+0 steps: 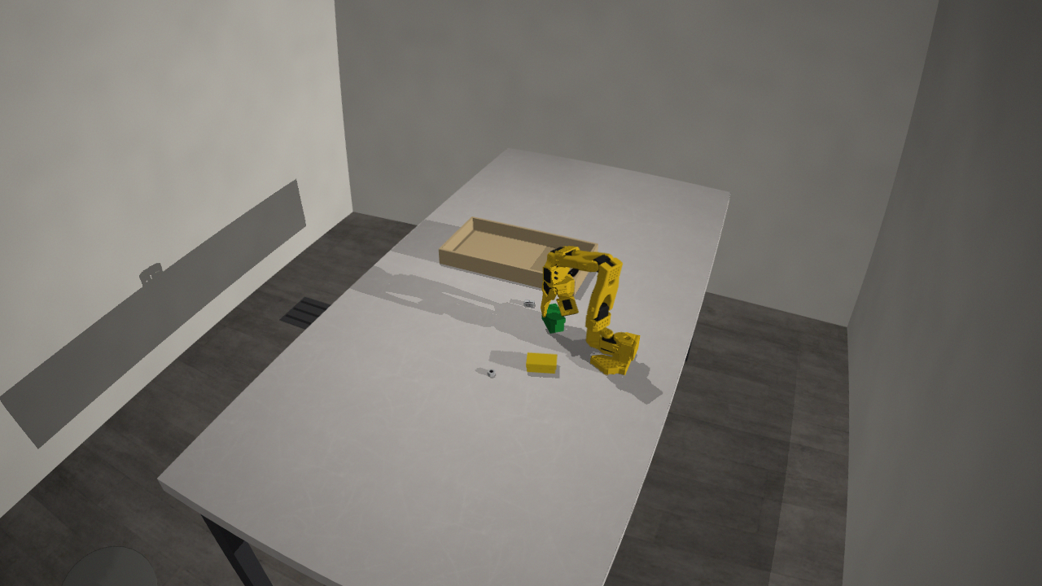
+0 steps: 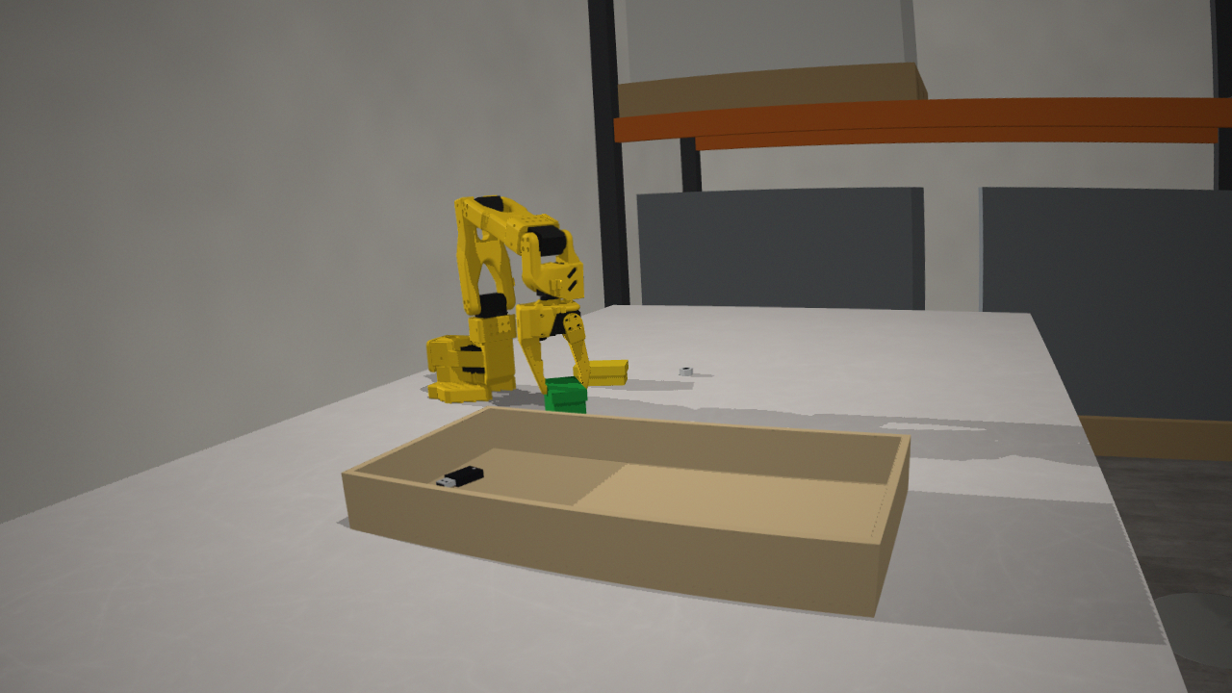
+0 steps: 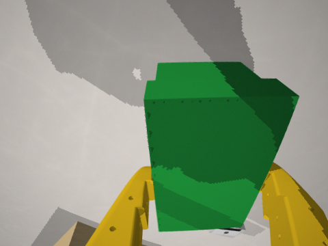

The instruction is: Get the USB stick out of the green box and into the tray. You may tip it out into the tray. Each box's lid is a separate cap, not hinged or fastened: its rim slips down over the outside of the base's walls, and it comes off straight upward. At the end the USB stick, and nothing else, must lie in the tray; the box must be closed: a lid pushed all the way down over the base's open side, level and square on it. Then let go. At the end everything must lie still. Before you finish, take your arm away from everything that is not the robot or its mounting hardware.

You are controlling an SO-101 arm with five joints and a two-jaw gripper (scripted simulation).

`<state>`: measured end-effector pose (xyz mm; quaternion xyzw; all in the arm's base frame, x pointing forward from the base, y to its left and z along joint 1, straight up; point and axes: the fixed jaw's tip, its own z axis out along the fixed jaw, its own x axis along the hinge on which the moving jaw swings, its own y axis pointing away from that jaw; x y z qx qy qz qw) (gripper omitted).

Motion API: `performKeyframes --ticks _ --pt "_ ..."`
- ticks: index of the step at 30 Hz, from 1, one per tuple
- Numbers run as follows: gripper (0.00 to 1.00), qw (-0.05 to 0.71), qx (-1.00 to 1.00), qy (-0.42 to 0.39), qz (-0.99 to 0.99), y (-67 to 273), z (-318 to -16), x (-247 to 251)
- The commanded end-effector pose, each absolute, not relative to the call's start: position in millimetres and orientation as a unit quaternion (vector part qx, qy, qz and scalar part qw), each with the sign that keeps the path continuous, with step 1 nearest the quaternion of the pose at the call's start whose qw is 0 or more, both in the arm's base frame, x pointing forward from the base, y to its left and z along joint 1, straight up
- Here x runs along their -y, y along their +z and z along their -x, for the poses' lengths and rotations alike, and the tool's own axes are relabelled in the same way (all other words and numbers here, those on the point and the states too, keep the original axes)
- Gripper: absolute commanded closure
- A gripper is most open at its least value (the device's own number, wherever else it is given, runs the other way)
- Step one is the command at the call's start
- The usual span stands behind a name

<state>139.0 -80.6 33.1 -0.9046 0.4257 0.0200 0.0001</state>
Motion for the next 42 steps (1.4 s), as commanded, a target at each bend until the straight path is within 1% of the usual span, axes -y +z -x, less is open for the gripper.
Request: performKeyframes --ticks 1,42 --pt "0.79 0.000 -0.427 0.000 0.904 36.9 -146.0 82.4" --pt "0.79 0.000 -0.427 0.000 0.904 31.4 -146.3 82.4"
